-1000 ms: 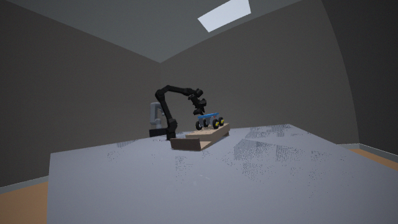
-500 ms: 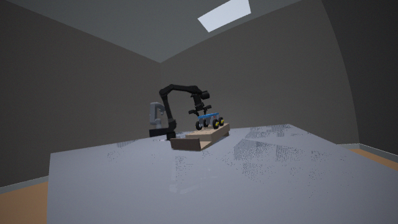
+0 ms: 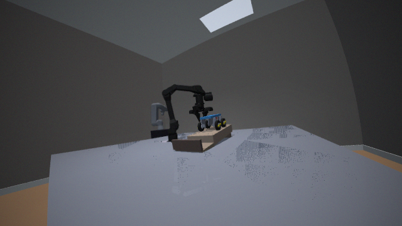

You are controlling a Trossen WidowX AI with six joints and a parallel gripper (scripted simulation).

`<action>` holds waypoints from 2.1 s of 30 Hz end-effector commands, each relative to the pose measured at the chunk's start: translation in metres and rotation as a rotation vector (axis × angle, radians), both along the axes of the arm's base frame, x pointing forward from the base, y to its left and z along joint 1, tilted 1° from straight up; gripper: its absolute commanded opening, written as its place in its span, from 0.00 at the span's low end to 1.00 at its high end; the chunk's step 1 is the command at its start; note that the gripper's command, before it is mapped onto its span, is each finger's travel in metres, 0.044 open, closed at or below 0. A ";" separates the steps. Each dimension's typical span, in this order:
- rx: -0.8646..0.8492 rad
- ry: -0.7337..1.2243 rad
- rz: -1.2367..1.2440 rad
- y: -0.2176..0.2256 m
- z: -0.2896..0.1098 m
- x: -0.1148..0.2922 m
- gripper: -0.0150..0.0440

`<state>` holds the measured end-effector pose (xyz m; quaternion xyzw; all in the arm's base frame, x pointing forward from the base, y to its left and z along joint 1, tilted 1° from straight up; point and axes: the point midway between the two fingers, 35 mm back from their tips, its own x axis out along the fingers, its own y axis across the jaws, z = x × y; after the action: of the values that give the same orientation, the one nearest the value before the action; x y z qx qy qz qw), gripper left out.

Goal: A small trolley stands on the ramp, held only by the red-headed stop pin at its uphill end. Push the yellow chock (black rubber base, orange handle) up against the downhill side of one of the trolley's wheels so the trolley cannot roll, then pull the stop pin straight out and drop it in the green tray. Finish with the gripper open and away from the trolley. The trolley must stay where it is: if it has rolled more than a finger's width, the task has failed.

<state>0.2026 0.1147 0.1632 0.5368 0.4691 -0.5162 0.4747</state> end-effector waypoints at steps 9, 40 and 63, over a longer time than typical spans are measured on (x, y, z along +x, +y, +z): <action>-0.006 0.000 -0.011 0.000 -0.032 0.002 0.58; -0.007 0.000 -0.011 -0.001 -0.074 0.003 0.58; -0.007 0.000 -0.011 -0.001 -0.095 0.003 0.58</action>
<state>0.2078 0.1162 0.0762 0.5424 0.4652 -0.5155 0.4728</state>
